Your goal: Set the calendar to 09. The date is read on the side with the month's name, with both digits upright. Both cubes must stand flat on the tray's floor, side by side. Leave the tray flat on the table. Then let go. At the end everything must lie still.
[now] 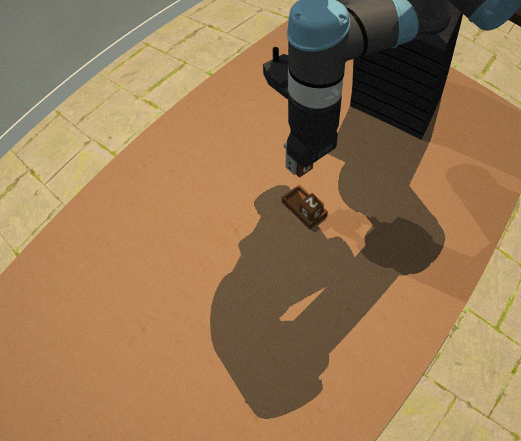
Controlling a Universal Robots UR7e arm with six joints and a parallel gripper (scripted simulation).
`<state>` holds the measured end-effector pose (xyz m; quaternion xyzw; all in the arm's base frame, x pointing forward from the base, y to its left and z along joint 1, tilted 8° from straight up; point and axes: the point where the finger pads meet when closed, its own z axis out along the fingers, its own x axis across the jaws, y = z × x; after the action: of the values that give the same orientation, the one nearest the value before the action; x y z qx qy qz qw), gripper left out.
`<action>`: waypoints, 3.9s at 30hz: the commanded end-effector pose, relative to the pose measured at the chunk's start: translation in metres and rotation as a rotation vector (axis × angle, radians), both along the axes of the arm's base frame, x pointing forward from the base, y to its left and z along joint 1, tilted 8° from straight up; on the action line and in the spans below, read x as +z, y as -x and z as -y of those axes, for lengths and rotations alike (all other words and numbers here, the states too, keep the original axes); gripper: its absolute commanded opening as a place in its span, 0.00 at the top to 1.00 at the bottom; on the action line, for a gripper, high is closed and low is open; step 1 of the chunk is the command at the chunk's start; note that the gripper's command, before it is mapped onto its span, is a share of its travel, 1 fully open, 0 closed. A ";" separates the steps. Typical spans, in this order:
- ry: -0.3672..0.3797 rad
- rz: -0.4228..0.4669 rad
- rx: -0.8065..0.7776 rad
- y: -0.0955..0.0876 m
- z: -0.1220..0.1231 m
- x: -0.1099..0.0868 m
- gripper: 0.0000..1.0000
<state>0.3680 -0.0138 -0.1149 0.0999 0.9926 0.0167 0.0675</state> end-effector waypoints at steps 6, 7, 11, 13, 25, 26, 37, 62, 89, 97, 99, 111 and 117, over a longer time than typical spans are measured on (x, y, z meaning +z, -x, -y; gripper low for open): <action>-0.007 0.000 -0.051 0.000 -0.002 0.000 0.40; -0.009 0.000 -0.064 0.000 -0.003 0.000 0.40; -0.017 -0.002 -0.126 -0.001 -0.006 0.000 0.40; -0.023 -0.003 -0.164 -0.001 -0.008 -0.001 0.40; -0.059 -0.008 -0.431 -0.002 -0.022 -0.002 0.40; -0.064 -0.009 -0.463 -0.002 -0.024 -0.002 0.40; -0.109 -0.016 -0.786 -0.004 -0.044 -0.003 0.40; -0.220 -0.031 -1.583 -0.018 -0.103 -0.004 0.40; -0.258 -0.036 -1.853 -0.025 -0.124 -0.003 0.40; -0.258 -0.036 -1.853 -0.025 -0.124 -0.003 0.40; -0.258 -0.036 -1.853 -0.025 -0.124 -0.003 0.40; -0.258 -0.036 -1.854 -0.026 -0.124 -0.007 0.40; -0.258 -0.036 -1.854 -0.027 -0.124 -0.020 0.40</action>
<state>0.3943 0.1104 -0.1280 0.8584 0.5081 0.0645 0.0269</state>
